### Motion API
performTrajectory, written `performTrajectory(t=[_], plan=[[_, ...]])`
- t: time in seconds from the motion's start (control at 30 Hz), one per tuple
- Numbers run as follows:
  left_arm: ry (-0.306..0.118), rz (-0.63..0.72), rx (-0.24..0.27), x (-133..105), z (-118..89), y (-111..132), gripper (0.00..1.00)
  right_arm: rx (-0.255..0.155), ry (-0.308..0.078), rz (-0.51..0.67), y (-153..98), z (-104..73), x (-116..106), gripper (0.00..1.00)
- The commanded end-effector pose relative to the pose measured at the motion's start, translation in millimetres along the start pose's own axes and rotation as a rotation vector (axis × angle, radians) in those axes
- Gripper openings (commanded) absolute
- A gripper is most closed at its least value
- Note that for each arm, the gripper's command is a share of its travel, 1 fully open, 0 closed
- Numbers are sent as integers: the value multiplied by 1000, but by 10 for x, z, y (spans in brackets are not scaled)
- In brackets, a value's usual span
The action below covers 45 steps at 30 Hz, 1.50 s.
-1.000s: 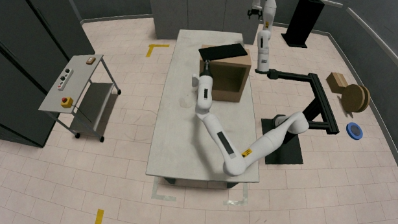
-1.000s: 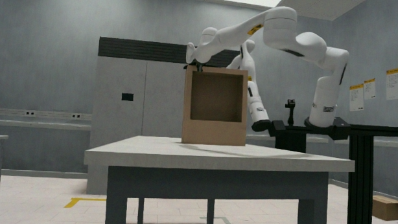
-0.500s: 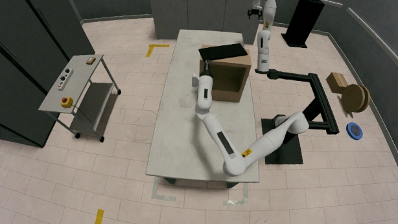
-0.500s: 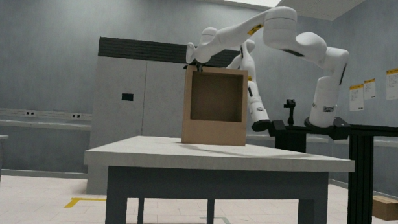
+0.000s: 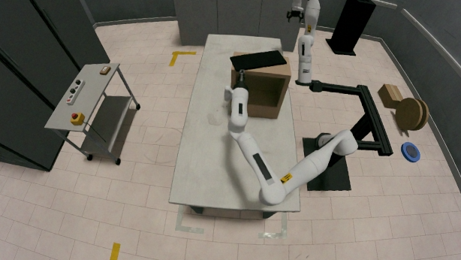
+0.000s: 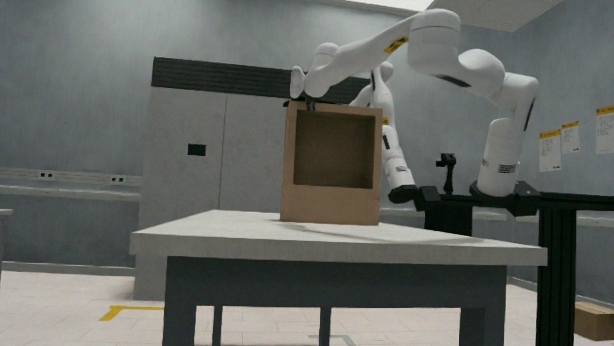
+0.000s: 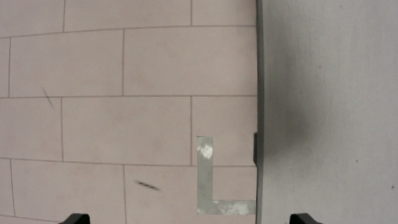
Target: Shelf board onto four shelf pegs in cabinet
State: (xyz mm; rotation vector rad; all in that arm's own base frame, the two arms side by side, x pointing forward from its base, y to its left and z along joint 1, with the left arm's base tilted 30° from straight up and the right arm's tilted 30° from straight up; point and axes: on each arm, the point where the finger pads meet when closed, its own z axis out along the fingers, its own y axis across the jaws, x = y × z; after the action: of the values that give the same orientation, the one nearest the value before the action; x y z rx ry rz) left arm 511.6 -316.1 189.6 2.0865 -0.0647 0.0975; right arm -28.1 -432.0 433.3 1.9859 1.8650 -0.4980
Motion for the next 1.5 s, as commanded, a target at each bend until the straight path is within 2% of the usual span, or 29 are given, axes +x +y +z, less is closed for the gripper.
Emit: performTrajectory(t=[0.0, 0.53, 1.03, 1.47], plan=[[0, 2, 0, -32, 1, 12, 99, 0, -1, 0, -1, -5, -3, 1000], [0, 2, 0, -63, -58, 37, 99, 0, -1, 0, -1, -5, -3, 1000], [0, 2, 0, -64, -536, 241, 99, 0, -1, 0, -1, -5, -3, 1000], [0, 2, 0, -64, -701, 311, 99, 0, -1, 0, -1, -5, -3, 1000]])
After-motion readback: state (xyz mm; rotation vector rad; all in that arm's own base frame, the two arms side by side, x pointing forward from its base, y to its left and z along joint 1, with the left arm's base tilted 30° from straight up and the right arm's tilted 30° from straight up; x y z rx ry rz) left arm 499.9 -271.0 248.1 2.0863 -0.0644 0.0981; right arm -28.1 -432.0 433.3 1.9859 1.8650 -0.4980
